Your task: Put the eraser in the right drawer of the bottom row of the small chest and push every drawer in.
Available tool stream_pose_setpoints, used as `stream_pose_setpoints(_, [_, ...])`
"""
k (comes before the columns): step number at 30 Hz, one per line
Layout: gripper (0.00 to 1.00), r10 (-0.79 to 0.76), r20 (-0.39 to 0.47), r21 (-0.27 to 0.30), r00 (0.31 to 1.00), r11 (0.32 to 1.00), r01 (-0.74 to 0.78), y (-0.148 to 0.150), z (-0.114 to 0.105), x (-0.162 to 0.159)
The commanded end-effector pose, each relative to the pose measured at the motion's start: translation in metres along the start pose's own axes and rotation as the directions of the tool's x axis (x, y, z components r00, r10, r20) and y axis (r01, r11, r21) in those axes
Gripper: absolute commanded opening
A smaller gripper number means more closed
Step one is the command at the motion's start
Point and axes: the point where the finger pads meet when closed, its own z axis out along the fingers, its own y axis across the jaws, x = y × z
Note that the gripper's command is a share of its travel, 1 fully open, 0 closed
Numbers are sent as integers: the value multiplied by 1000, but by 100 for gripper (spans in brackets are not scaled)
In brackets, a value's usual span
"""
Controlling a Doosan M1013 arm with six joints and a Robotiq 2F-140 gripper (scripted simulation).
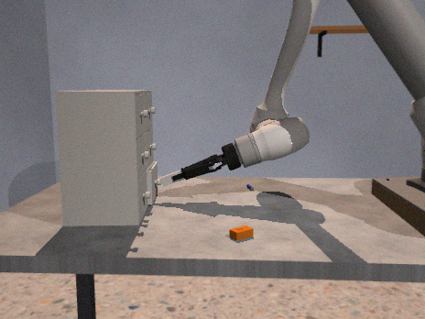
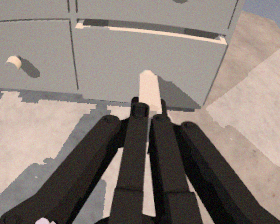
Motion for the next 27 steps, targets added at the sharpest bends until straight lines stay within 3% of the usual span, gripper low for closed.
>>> stream_pose_setpoints(1, [0, 0, 0, 0, 1000, 1000, 0, 0, 1, 0])
stream_pose_setpoints(27, [0, 0, 0, 0, 1000, 1000, 0, 0, 10, 4])
